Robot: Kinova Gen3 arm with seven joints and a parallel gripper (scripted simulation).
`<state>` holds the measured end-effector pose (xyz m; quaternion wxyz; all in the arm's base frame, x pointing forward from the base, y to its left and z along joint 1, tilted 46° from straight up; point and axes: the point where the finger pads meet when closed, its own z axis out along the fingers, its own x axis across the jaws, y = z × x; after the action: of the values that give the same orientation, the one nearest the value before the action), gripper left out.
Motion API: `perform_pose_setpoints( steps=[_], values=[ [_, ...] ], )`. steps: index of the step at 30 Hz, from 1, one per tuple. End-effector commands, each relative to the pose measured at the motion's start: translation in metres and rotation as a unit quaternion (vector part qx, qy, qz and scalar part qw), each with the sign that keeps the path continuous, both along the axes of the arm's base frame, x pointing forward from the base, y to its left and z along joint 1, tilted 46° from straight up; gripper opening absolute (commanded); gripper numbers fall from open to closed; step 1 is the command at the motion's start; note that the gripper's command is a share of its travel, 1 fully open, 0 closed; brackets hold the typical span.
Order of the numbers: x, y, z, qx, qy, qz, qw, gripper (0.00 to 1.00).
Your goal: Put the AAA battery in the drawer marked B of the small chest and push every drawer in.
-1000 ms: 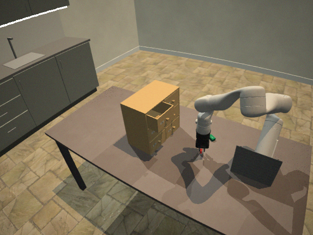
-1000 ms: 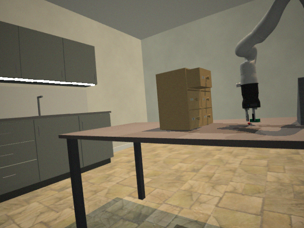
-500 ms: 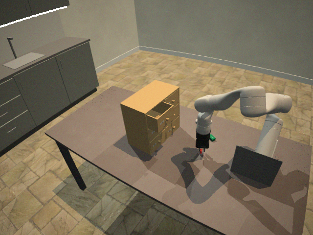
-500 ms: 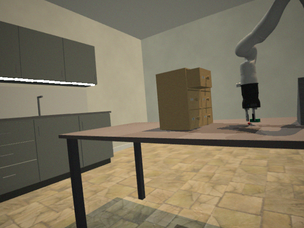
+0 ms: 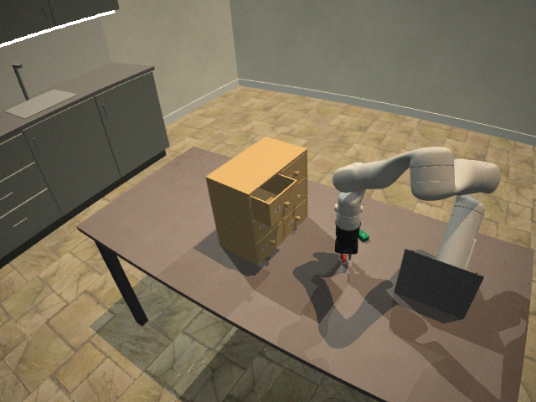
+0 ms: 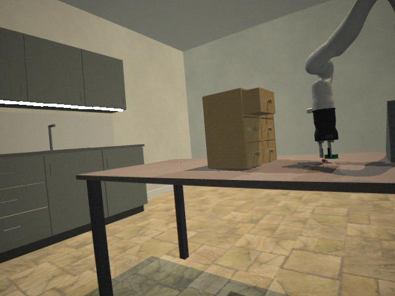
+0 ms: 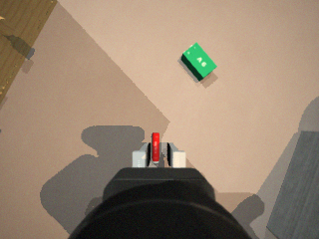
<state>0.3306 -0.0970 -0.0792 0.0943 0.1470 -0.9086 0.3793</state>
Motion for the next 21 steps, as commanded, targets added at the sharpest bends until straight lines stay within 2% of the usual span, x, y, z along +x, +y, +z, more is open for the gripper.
perform_pose_setpoints(
  steps=[1,21],
  values=[
    [0.0060,0.0004,-0.0011,0.002,-0.003,0.003,1.000,0.54],
    [0.0046,-0.0005,-0.0006,0.001,-0.002,0.002,1.000,0.54]
  ],
)
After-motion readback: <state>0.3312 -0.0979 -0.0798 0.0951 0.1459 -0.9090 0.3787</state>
